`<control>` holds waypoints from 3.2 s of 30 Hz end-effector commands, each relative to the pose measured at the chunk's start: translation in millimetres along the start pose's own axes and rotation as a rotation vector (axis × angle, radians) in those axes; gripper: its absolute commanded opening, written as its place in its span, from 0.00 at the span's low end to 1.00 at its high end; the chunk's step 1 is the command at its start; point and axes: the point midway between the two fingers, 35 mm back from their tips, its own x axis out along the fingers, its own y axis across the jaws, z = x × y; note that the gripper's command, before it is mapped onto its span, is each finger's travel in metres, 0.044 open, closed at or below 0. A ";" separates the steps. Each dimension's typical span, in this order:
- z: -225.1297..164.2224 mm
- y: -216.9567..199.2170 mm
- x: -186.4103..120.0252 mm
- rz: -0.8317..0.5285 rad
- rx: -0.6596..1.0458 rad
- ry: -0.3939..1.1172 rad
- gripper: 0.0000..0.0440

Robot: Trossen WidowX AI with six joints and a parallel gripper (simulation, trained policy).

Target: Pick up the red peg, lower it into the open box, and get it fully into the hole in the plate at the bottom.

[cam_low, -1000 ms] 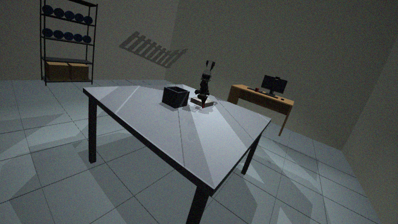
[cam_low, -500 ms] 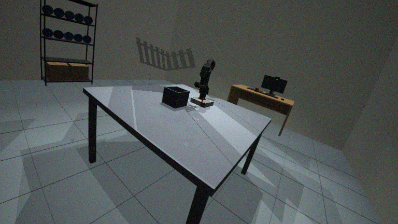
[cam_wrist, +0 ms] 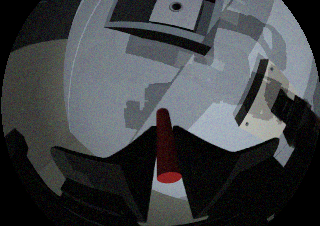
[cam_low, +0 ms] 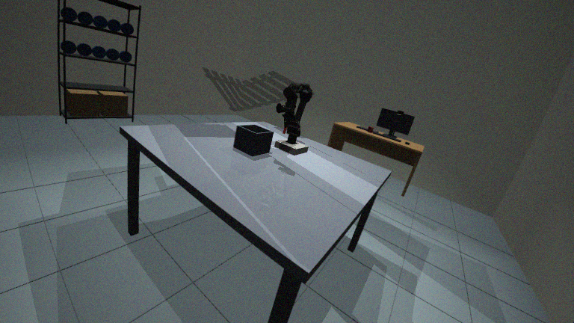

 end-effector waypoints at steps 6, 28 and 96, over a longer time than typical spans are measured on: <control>32.8 2.6 -13.8 -0.008 0.024 -0.082 0.00; 105.2 0.1 -14.3 -0.102 0.105 -0.155 0.00; 186.6 -5.7 90.2 -0.201 0.058 0.022 0.25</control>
